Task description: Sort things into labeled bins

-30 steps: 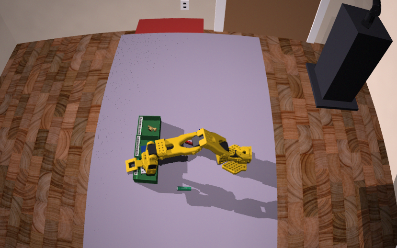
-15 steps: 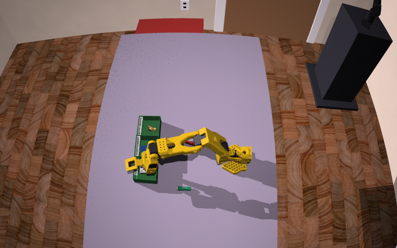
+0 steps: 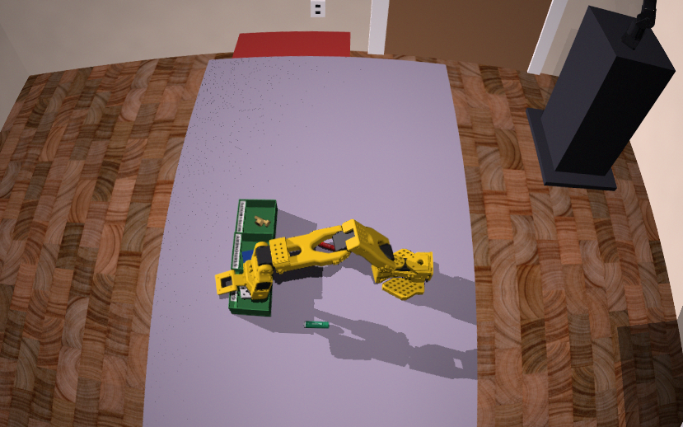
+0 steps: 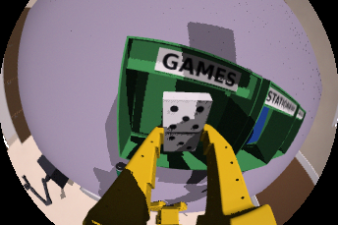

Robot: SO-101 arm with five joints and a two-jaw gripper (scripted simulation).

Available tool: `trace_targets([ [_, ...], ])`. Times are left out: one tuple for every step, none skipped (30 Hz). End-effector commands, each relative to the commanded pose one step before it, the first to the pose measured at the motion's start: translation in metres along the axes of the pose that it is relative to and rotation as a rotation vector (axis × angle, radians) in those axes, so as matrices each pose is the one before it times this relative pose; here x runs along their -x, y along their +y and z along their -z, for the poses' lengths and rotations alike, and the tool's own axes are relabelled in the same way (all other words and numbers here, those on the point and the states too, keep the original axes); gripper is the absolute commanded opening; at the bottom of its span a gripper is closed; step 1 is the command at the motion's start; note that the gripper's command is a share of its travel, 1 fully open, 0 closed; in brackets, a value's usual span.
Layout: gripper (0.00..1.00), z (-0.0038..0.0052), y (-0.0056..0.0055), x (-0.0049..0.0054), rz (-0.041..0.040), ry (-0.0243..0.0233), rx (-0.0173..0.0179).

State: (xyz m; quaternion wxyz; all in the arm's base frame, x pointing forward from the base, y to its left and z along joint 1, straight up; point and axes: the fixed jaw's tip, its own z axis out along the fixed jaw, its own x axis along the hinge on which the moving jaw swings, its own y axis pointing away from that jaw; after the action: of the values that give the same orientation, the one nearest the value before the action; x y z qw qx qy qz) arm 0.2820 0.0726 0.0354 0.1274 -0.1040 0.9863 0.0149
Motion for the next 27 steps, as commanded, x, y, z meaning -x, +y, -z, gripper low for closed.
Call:
trace_targets([
  [0.00, 0.014172, -0.00294, 0.01173, -0.01765, -0.08073, -0.00057],
  [0.00, -0.000719, 0.00000, -0.00020, 0.00000, 0.00000, 0.00000],
  [0.00, -0.000695, 0.00000, -0.00020, 0.00000, 0.00000, 0.00000],
  [0.00, -0.000618, -0.00001, -0.00018, 0.00000, 0.00000, 0.00000],
  [0.00, -0.000506, 0.00000, -0.00015, 0.00000, 0.00000, 0.00000],
  [0.00, -0.000371, 0.00000, -0.00011, 0.00000, 0.00000, 0.00000],
  [0.00, -0.000224, -0.00001, -0.00006, 0.00000, 0.00000, 0.00000],
  [0.00, -0.000094, 0.00000, -0.00003, 0.00000, 0.00000, 0.00000],
  [0.00, -0.000012, 0.00000, -0.00001, 0.00000, 0.00000, 0.00000],
  [0.00, 0.000000, 0.00000, 0.00000, 0.00000, 0.00000, 0.00000],
  [0.00, 0.000000, 0.00000, 0.00000, 0.00000, 0.00000, 0.00000],
  [0.00, -0.000018, 0.00000, 0.00000, -0.00001, 0.00001, 0.00000],
  [0.00, -0.000094, 0.00000, -0.00002, 0.00000, 0.00000, 0.00000],
  [0.00, -0.000230, 0.00000, -0.00006, 0.00000, 0.00000, 0.00000],
  [0.00, -0.000372, 0.00000, -0.00010, 0.00000, 0.00000, 0.00000],
  [0.00, -0.000508, 0.00000, -0.00013, 0.00000, 0.00000, 0.00000],
  [0.00, -0.000626, -0.00001, -0.00017, 0.00000, 0.00000, 0.00000],
  [0.00, -0.000696, 0.00000, -0.00019, 0.00000, 0.00000, 0.00000],
  [0.00, -0.000720, -0.00001, -0.00020, 0.00000, 0.00000, 0.00000],
  [0.00, -0.000696, 0.00000, -0.00019, 0.00000, 0.00000, 0.00000],
  [0.00, -0.000619, -0.00001, -0.00018, 0.00000, 0.00000, 0.00000],
  [0.00, -0.000507, 0.00000, -0.00015, 0.00000, 0.00000, 0.00000],
  [0.00, -0.000371, 0.00000, -0.00011, 0.00000, 0.00000, 0.00000],
  [0.00, -0.000218, 0.00000, -0.00006, 0.00000, 0.00000, 0.00000],
  [0.00, -0.000094, 0.00000, -0.00003, 0.00000, 0.00000, 0.00000],
  [0.00, -0.000018, 0.00000, 0.00000, 0.00000, 0.00000, 0.00000],
  [0.00, 0.000000, 0.00000, 0.00000, 0.00000, 0.00000, 0.00000],
])
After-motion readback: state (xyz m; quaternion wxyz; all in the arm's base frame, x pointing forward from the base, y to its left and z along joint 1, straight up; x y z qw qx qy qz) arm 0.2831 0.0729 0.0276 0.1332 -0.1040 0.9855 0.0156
